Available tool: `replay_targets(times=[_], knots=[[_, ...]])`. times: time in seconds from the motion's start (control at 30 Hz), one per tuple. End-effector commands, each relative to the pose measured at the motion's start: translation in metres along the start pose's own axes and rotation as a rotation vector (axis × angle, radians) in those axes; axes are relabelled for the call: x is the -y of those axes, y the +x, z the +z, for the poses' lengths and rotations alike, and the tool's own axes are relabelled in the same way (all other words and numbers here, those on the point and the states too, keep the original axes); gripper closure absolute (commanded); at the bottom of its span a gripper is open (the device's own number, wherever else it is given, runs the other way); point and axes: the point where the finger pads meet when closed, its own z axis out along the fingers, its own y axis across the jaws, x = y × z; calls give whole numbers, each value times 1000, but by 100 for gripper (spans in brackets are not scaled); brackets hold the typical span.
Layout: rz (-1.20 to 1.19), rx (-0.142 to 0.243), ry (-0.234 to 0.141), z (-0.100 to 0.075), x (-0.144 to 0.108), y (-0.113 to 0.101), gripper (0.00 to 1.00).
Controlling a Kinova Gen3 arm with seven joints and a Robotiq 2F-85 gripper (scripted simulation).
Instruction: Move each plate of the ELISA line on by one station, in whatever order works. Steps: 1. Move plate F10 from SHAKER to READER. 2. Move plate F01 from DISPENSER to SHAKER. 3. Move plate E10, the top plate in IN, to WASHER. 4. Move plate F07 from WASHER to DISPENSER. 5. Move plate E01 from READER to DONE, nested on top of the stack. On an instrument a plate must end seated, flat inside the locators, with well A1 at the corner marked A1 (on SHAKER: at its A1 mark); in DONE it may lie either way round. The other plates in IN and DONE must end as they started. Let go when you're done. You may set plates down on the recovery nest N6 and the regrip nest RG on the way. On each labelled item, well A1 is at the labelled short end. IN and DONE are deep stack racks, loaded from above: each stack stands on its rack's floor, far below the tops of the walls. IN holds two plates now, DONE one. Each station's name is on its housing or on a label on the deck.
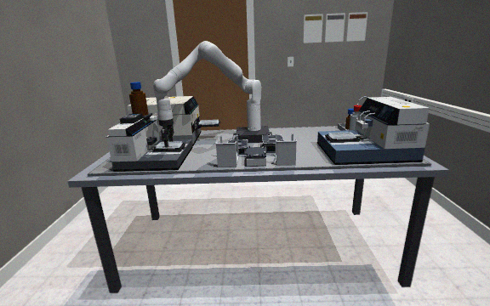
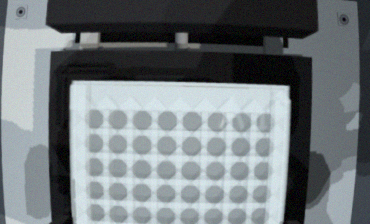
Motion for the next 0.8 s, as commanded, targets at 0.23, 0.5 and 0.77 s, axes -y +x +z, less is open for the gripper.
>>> replay_targets(times=[0.23,0.5,0.77], knots=[[-2,-1,-2,-7,-1,1,6],[-2,-3,-2,-10,-1,1,6],[-2,-3,-2,-12,-1,1,6]])
